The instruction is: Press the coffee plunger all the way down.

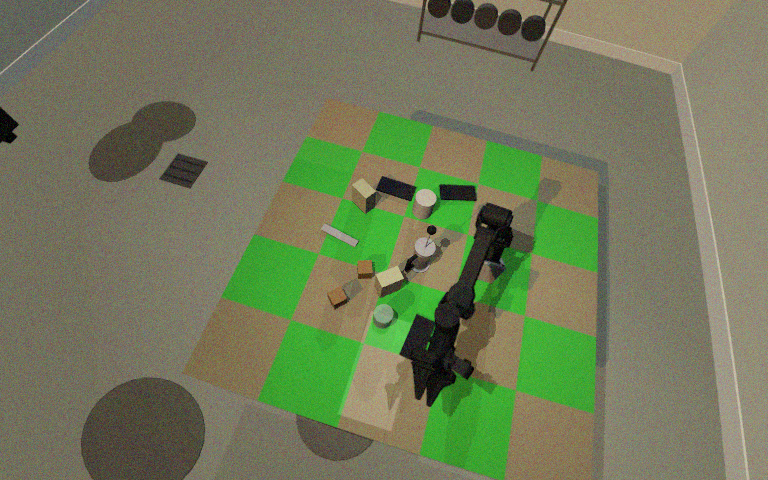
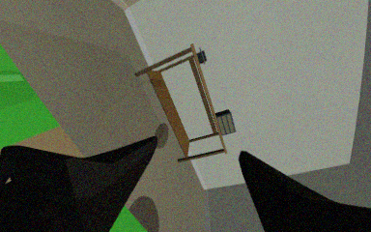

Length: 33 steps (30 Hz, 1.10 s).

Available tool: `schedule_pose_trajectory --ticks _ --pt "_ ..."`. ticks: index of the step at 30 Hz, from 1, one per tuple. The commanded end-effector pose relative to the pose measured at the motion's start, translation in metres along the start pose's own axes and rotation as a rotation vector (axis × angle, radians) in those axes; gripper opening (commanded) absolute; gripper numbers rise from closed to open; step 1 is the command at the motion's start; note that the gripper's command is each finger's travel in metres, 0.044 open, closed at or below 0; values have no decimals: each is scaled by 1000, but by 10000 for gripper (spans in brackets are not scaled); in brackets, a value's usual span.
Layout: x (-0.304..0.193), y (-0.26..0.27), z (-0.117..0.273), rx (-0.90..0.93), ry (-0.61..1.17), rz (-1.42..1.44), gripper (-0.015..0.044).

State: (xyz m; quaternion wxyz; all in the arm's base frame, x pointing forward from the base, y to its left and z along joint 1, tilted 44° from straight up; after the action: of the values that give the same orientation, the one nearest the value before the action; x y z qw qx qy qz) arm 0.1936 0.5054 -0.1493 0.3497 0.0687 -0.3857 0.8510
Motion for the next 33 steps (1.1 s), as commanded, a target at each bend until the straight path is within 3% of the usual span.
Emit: schedule_pose_trajectory --ticks 1,6,13,23,33 --pt "0 -1 1 2 8 -12 426" --pt "1 -14 32 23 157 -235 440" --pt "-2 -31 121 -59 498 -666 440" --pt "-14 -36 238 -339 814 -1011 440" --pt "-27 -37 363 -768 968 -1206 440"
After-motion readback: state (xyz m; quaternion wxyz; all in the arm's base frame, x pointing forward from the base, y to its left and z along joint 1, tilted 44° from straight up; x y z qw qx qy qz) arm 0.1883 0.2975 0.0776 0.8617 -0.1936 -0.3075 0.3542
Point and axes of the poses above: the point midway between the two fingers, 35 mm back from their tips, its own z axis back along the fingers, its own y axis across the jaws, x = y × z, the point moved 2 cm from there along z, back along the fingers, and after that the axes turned 10 degrees about -z, right-handed, at the moved point
